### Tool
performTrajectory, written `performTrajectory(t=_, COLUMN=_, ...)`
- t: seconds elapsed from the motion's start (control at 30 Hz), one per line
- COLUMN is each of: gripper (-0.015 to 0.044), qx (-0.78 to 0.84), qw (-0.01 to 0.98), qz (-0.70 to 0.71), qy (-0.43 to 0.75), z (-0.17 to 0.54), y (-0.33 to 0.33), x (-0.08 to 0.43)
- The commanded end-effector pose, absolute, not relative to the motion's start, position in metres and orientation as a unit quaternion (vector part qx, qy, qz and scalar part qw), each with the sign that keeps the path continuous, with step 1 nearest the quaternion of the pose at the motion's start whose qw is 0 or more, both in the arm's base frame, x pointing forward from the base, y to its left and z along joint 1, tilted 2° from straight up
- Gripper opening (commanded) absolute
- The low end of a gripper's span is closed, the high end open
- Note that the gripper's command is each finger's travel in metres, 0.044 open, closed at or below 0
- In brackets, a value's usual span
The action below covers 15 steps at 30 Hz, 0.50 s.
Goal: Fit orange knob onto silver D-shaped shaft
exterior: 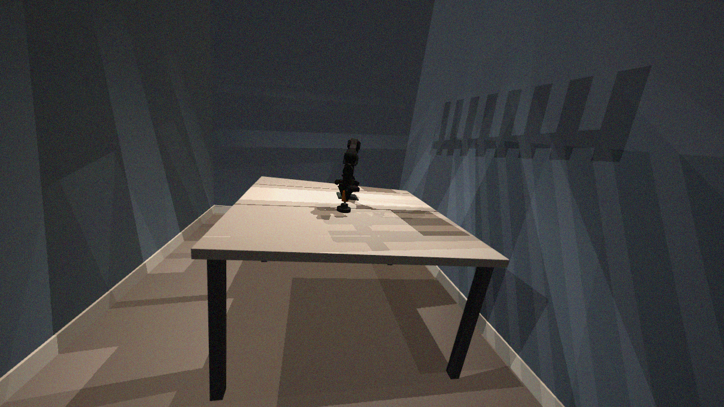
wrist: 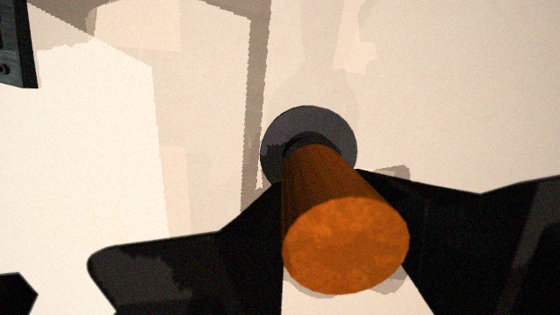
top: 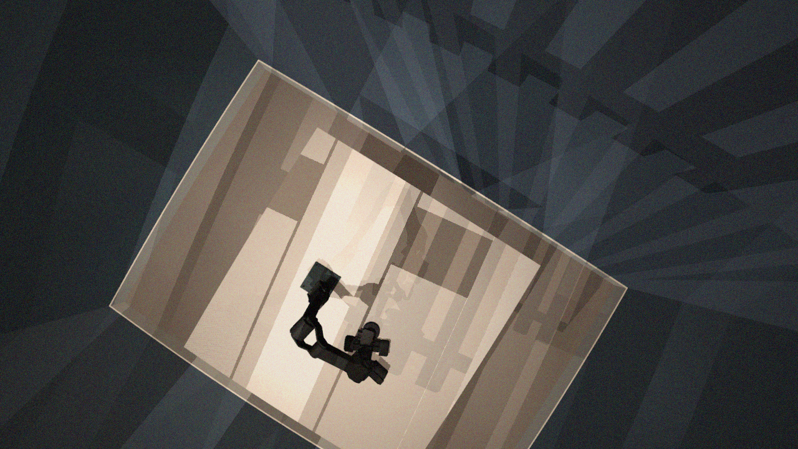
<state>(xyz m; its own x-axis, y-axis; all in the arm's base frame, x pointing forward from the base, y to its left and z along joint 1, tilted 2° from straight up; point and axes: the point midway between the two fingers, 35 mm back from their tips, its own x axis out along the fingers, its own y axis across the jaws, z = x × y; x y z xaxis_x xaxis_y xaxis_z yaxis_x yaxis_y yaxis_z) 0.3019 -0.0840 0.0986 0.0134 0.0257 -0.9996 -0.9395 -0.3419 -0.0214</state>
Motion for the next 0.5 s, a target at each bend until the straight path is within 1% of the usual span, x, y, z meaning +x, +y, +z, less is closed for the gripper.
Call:
performTrajectory(t=0.0, gripper=0.0000, qx=-0.582, qw=0.416, qz=0.578, qy=0.392, z=0.1027, y=-0.0850, x=0.3068)
performTrajectory(t=0.47, gripper=0.0000, qx=-0.582, qw=0.416, qz=0.578, qy=0.392, z=0.0973, y=-0.0845, x=0.3055)
